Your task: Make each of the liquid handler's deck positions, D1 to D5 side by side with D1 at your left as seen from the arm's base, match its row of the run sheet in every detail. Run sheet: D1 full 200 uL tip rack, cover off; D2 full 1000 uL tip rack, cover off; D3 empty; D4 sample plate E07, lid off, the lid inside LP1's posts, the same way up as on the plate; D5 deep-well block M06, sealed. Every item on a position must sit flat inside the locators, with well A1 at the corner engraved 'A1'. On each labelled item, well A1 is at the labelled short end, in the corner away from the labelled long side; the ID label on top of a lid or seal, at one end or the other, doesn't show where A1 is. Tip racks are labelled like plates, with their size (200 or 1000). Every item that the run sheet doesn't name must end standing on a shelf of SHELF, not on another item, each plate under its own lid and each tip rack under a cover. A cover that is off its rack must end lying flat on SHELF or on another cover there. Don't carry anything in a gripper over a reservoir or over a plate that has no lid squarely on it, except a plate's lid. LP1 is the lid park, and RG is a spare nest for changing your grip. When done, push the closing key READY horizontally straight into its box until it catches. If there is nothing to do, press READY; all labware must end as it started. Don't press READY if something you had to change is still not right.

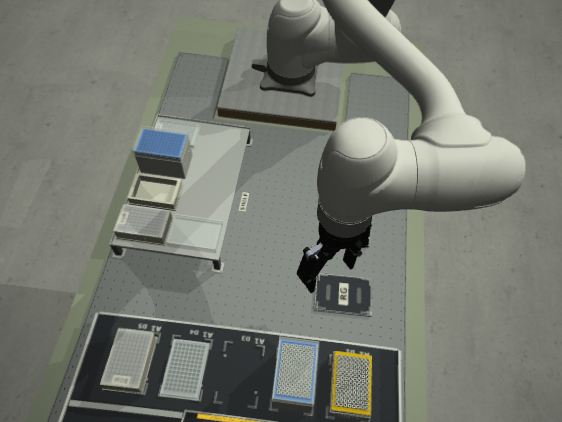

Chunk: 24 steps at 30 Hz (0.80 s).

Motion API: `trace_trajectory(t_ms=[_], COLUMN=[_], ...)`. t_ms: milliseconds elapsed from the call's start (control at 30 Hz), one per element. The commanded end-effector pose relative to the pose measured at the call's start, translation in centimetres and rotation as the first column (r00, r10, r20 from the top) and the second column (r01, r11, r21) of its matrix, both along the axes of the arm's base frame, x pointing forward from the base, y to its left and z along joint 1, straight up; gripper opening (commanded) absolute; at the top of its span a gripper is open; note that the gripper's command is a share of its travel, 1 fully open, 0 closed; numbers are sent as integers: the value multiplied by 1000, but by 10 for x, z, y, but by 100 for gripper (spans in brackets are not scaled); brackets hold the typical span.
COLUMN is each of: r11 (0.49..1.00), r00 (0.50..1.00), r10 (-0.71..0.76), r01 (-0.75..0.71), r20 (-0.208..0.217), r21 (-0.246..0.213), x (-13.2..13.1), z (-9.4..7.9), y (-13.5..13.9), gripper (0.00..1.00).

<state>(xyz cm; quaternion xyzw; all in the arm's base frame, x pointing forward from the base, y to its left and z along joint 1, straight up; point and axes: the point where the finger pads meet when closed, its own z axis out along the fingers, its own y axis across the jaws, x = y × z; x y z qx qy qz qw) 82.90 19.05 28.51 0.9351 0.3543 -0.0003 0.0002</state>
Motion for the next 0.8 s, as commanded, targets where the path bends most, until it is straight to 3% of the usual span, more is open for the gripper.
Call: trace_trajectory(t_ms=[0,500,767], r11=[999,955,895], r00=[999,955,895], r10=[42,298,446], r01=[-42,-298,-446], r20=[1,2,2], r21=[2,1,1], x=[0,0,-1], z=[1,1,1], y=[0,0,40], gripper=[66,66,66])
